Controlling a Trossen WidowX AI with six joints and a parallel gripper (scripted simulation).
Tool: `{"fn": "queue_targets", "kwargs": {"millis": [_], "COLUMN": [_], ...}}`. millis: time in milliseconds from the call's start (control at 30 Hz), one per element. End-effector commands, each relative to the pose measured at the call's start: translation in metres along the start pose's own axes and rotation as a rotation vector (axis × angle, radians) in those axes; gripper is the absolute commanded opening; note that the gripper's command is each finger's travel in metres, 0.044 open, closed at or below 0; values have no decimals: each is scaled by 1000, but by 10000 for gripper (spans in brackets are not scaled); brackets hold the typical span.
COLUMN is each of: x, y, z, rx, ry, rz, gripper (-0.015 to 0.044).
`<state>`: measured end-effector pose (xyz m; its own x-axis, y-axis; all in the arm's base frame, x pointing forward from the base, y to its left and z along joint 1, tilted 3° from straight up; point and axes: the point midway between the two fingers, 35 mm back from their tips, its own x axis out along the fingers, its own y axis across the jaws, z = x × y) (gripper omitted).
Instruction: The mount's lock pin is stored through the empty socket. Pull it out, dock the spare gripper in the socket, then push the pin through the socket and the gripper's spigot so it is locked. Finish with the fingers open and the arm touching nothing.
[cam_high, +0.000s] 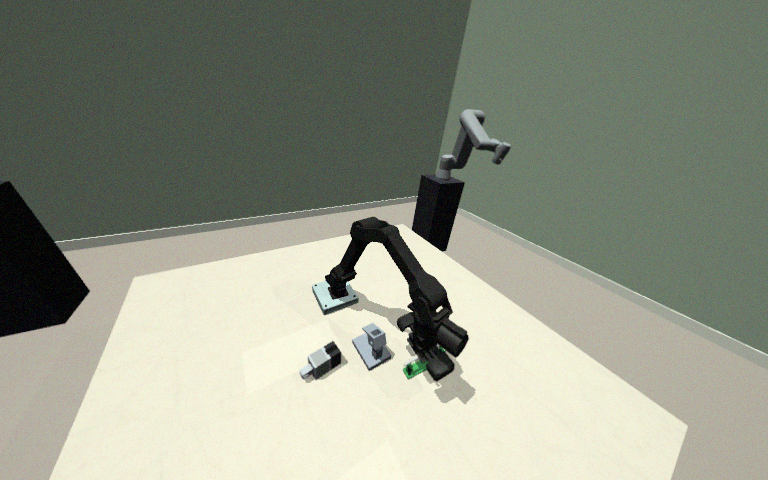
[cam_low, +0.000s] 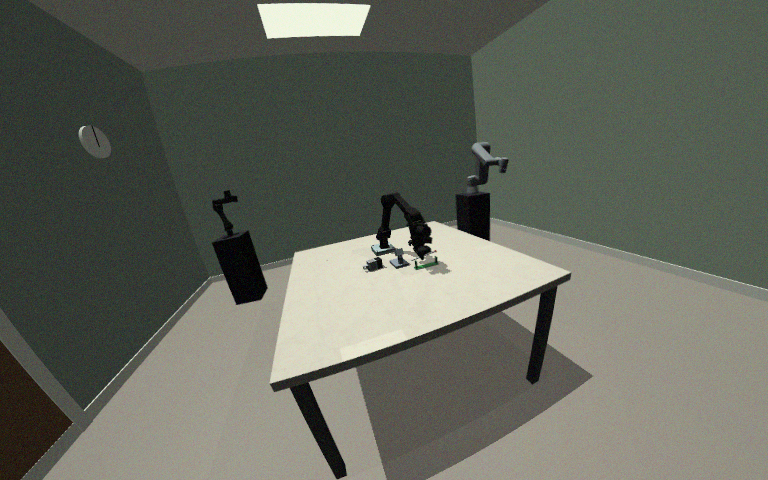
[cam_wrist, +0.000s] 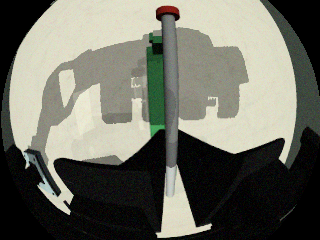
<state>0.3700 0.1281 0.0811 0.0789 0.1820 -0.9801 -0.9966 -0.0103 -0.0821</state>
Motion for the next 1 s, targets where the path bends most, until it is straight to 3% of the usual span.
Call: {"fn": "queue_targets", "kwargs": {"millis": [0, 967], "x": [8, 28], "y": [1, 2], "z": [-1, -5], "rx": [-5, -6], "ry": [1, -4], "rz": [3, -13], "gripper": [0, 0]}}
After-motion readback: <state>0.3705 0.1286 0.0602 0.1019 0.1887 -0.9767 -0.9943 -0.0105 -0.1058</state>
